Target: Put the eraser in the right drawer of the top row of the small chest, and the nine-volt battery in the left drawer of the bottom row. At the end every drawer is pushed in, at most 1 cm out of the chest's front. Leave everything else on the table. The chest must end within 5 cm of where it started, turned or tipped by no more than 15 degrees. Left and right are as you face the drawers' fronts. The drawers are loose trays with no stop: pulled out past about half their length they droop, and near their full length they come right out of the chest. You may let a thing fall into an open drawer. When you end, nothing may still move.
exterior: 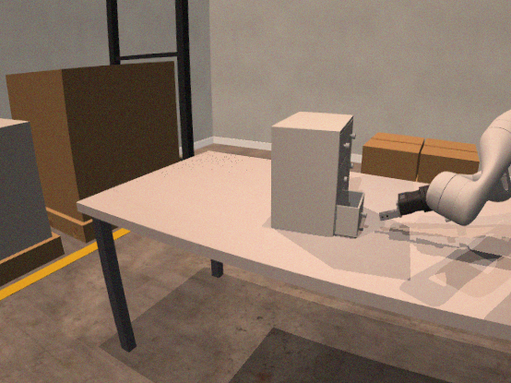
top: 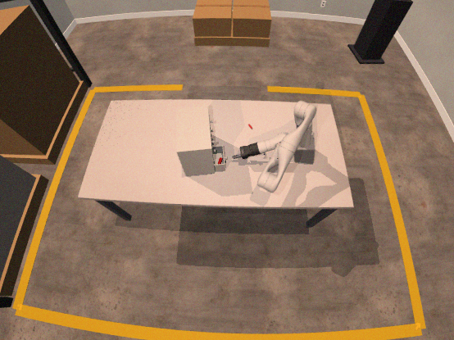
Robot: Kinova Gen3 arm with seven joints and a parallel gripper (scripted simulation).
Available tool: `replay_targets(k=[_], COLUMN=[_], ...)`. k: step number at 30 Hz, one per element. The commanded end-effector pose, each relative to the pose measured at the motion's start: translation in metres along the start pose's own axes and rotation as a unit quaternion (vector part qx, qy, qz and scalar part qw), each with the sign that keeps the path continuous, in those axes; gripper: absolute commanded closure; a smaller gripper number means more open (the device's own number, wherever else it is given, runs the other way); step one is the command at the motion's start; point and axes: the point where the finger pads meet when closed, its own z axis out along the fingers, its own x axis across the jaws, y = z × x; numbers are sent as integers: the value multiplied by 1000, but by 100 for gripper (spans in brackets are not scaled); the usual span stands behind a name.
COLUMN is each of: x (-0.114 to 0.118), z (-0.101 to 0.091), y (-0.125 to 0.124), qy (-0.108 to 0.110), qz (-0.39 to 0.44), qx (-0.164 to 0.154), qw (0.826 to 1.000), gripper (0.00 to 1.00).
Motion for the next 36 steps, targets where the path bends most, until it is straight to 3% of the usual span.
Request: replay_targets(k=[1,36], x=[1,1], z=[3,36], y=[0,13], qy=[1,2], qz=[3,3], qx=[-1,-2], qw=[1000,1000], gripper=[100,100])
